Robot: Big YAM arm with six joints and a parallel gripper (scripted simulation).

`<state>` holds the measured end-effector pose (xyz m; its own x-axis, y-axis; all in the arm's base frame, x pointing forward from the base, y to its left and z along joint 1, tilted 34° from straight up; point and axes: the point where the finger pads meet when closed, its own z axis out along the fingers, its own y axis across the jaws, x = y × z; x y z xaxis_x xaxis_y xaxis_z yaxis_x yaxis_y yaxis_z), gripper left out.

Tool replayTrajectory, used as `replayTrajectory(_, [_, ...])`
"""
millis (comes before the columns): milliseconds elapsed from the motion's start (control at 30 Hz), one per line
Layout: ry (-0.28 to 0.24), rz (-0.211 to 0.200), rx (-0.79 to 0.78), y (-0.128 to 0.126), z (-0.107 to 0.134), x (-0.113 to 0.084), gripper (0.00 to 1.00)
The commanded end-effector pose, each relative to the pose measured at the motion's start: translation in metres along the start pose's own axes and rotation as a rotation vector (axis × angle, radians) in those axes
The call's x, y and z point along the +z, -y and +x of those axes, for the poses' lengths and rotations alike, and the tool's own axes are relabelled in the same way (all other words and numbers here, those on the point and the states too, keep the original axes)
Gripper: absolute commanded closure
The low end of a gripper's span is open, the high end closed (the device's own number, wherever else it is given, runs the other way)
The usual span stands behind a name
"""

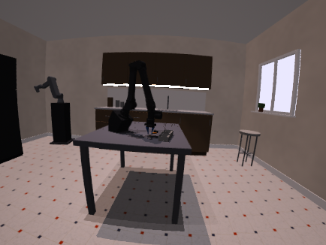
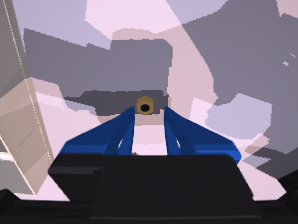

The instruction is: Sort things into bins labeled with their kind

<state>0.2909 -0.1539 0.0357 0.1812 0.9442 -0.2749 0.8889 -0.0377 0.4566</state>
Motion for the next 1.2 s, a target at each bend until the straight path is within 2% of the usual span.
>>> replayTrajectory(0, [0.032, -0.079, 0.005, -0.029, -0.014, -0.01, 0.7])
replayTrajectory(67, [0.032, -0.077, 0.008, -0.03, -0.015, -0.01, 0.7])
replayTrajectory(100, [0.024, -0.05, 0.004, -0.023, -0.013, -0.001, 0.7])
replayTrajectory(200, [0.023, -0.045, 0.005, -0.02, -0.012, 0.004, 0.7])
replayTrajectory(300, [0.015, -0.025, 0.002, -0.006, -0.006, 0.01, 0.7])
replayTrajectory(467, [0.015, -0.025, 0.003, -0.005, -0.006, 0.013, 0.7])
replayTrajectory(500, [0.032, -0.072, 0.01, -0.024, -0.014, 0.004, 0.7])
replayTrajectory(533, [0.034, -0.075, 0.011, -0.026, -0.015, 0.003, 0.7])
replayTrajectory(600, [0.034, -0.075, 0.01, -0.026, -0.015, 0.003, 0.7])
replayTrajectory(700, [0.021, -0.046, 0.004, -0.015, -0.009, 0.009, 0.7])
replayTrajectory(800, [0.017, -0.036, 0.003, -0.007, -0.006, 0.01, 0.7])
replayTrajectory(1033, [0.019, -0.043, 0.004, -0.007, -0.006, 0.009, 0.7])
replayTrajectory(1067, [0.016, -0.041, 0.004, -0.011, -0.005, 0.008, 0.89])
replayTrajectory(1100, [0.025, -0.058, 0.006, -0.017, -0.009, 0.007, 0.89])
replayTrajectory(1133, [0.025, -0.058, 0.006, -0.016, -0.009, 0.007, 0.89])
replayTrajectory(1167, [0.016, -0.041, 0.004, -0.011, -0.005, 0.008, 0.89])
